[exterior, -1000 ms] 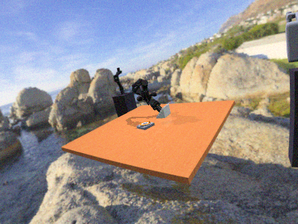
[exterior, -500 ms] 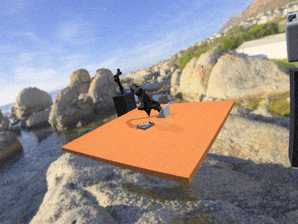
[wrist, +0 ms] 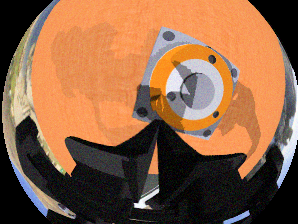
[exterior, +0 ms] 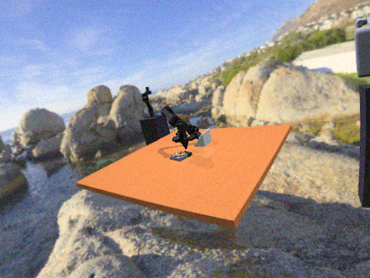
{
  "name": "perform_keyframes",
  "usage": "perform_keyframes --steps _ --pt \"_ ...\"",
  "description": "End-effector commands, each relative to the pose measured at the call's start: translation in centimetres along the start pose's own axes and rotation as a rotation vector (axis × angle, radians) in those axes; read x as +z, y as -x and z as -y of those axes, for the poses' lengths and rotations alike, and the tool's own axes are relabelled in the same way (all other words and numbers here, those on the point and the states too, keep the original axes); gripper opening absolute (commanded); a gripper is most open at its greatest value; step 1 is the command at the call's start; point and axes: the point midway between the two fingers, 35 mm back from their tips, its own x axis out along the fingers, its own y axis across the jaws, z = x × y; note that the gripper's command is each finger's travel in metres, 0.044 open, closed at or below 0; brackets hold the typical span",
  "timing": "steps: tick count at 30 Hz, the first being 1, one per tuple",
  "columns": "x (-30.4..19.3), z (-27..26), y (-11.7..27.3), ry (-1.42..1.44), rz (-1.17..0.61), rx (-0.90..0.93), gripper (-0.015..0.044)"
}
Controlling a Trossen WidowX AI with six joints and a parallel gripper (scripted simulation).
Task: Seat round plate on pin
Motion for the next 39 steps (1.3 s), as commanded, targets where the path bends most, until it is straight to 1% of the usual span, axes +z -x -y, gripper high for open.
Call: perform_keyframes --steps 1,39 --pt "-0.1 0.1 -1.2 0.006 0.001 -0.005 0.0" --pt "3.7 -1.2 -1.2 0.004 0.002 -0.004 0.0"
